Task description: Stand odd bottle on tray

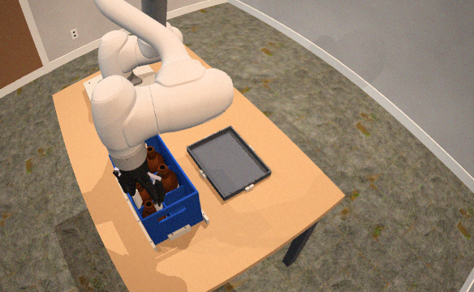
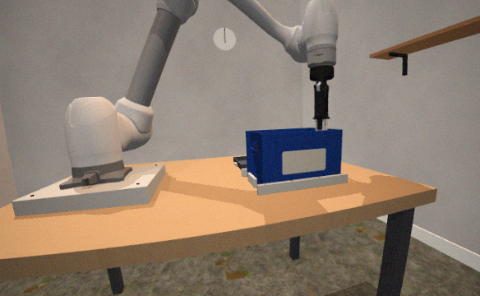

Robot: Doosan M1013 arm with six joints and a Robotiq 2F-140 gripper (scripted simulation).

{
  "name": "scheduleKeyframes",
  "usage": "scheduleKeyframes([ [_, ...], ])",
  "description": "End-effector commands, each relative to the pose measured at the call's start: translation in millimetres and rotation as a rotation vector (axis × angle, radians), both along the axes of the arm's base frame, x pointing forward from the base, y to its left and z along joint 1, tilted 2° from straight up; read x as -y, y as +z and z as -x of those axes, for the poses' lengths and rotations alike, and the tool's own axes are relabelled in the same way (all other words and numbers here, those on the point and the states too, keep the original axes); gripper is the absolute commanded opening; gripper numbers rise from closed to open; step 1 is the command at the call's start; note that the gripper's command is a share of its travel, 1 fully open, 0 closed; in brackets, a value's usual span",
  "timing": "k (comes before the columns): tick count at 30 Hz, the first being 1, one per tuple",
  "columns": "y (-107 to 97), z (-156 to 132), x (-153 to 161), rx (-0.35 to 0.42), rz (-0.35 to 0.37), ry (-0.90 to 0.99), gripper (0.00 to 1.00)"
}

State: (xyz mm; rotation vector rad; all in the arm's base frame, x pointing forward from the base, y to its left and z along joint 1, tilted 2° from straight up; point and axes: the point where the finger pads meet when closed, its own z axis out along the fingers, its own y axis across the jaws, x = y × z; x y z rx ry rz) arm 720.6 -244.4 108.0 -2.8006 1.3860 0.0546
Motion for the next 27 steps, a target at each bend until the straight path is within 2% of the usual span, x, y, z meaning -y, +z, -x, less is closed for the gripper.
scheduleKeyframes([
  [1, 2, 0, 0, 0.000, 0.000, 0.000, 0.38],
  [8, 12, 0, 0, 0.000, 0.000, 0.000, 0.38],
  [27, 66, -2, 2, 0.000, 0.000, 0.000, 0.38],
])
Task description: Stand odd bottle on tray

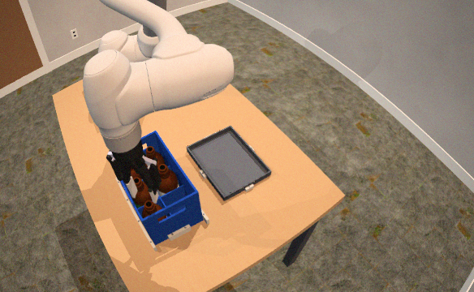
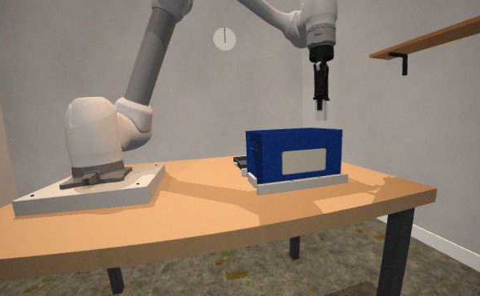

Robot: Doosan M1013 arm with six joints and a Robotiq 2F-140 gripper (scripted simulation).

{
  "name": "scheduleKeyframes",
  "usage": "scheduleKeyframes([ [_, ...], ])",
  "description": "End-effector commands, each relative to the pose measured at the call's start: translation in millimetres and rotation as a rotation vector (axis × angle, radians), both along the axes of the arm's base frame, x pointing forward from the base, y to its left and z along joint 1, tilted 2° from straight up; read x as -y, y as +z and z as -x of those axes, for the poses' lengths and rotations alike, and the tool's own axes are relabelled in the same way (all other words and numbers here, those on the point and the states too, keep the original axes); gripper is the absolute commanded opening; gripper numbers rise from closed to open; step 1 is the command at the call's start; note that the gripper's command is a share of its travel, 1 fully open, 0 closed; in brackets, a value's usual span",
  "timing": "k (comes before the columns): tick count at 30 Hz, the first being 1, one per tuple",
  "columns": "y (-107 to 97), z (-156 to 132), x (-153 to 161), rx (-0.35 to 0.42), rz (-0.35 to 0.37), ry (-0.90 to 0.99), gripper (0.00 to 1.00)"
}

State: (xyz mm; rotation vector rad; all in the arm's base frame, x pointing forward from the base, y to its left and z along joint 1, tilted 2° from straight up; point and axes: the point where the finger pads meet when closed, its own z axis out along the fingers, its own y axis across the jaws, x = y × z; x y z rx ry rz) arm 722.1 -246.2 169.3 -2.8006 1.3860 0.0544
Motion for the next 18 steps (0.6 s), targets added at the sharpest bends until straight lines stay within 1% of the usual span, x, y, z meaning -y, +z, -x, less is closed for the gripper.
scheduleKeyframes([
  [1, 8, 0, 0, 0.000, 0.000, 0.000, 0.38],
  [8, 20, 0, 1, 0.000, 0.000, 0.000, 0.38],
  [17, 23, -1, 1, 0.000, 0.000, 0.000, 0.38],
  [18, 23, -1, 1, 0.000, 0.000, 0.000, 0.00],
])
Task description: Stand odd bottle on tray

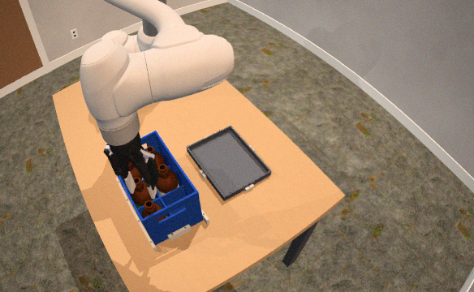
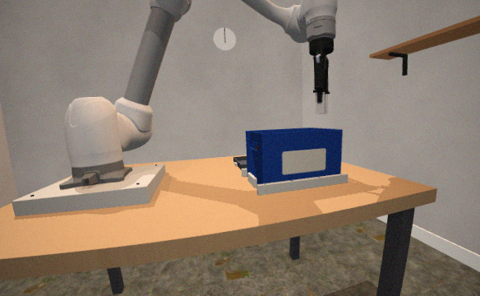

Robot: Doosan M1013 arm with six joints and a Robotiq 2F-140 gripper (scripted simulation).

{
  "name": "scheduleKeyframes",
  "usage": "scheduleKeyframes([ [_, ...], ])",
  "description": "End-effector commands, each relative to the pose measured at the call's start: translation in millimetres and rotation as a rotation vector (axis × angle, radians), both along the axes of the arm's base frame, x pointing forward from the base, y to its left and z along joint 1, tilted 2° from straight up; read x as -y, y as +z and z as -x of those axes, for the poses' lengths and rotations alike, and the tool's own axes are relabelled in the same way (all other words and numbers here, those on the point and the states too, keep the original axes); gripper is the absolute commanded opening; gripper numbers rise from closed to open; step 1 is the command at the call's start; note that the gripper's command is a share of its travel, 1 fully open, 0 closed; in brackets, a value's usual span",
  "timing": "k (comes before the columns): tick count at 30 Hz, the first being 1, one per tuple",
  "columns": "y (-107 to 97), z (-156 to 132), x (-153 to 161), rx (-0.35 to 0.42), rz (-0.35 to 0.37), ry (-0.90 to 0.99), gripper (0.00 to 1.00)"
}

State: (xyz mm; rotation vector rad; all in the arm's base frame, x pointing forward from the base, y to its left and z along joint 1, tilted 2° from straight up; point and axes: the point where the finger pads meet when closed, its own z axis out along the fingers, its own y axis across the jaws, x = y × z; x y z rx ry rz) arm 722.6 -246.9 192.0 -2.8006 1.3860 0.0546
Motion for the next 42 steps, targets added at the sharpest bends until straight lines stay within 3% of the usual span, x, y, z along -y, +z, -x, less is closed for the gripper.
scheduleKeyframes([
  [1, 0, 0, 0, 0.000, 0.000, 0.000, 0.00],
  [34, 0, 0, -1, 0.000, 0.000, 0.000, 0.00],
  [42, 3, -10, -90, 0.000, 0.000, 0.000, 0.00],
])
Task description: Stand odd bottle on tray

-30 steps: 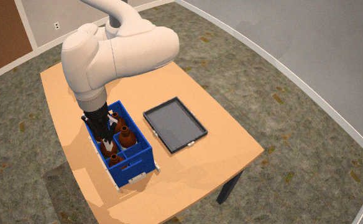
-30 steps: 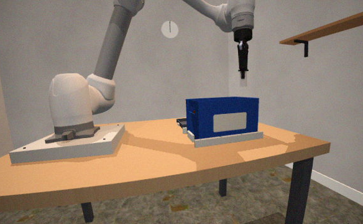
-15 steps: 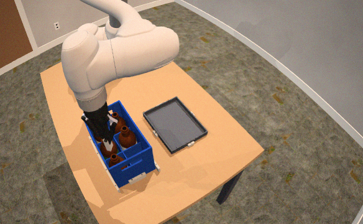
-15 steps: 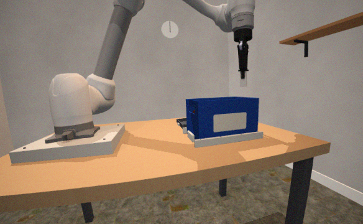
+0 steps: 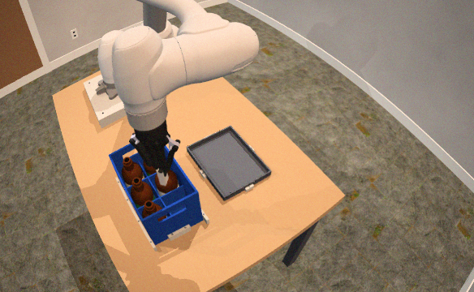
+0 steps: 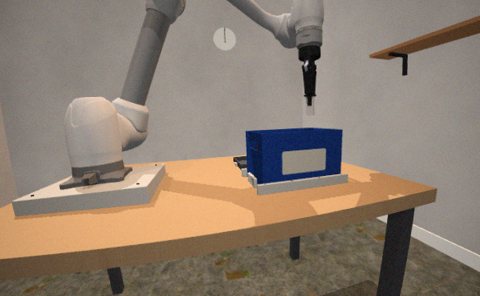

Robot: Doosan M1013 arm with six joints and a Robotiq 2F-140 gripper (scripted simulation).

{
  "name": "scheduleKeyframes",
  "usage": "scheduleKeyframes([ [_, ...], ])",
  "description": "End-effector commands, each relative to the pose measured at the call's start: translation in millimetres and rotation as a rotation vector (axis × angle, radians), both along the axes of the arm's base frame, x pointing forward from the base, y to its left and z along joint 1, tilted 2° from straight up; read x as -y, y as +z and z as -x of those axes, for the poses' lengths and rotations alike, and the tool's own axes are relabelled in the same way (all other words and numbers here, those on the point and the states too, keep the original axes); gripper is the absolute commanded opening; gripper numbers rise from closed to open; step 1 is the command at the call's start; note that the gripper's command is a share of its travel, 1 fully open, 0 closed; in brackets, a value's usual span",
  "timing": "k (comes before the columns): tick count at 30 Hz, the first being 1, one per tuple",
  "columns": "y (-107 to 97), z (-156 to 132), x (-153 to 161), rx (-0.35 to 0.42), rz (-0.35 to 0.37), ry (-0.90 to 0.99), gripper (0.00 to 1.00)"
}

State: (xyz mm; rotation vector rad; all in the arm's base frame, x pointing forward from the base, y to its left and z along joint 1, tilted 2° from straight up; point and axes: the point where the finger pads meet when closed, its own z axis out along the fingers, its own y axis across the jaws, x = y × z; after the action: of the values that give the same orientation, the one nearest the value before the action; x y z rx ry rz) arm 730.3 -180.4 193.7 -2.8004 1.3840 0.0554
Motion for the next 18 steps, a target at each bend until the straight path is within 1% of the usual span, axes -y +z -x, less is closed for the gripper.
scheduleKeyframes([
  [1, 0.9, -2.5, -23.7, 0.000, 0.001, -0.001, 0.00],
  [3, 0.9, -2.6, -24.7, 0.000, 0.001, -0.001, 0.00],
  [4, 0.9, -2.6, -24.7, 0.000, 0.001, -0.001, 0.38],
  [18, 0.9, -2.6, -24.7, 0.000, 0.001, -0.001, 0.38],
])
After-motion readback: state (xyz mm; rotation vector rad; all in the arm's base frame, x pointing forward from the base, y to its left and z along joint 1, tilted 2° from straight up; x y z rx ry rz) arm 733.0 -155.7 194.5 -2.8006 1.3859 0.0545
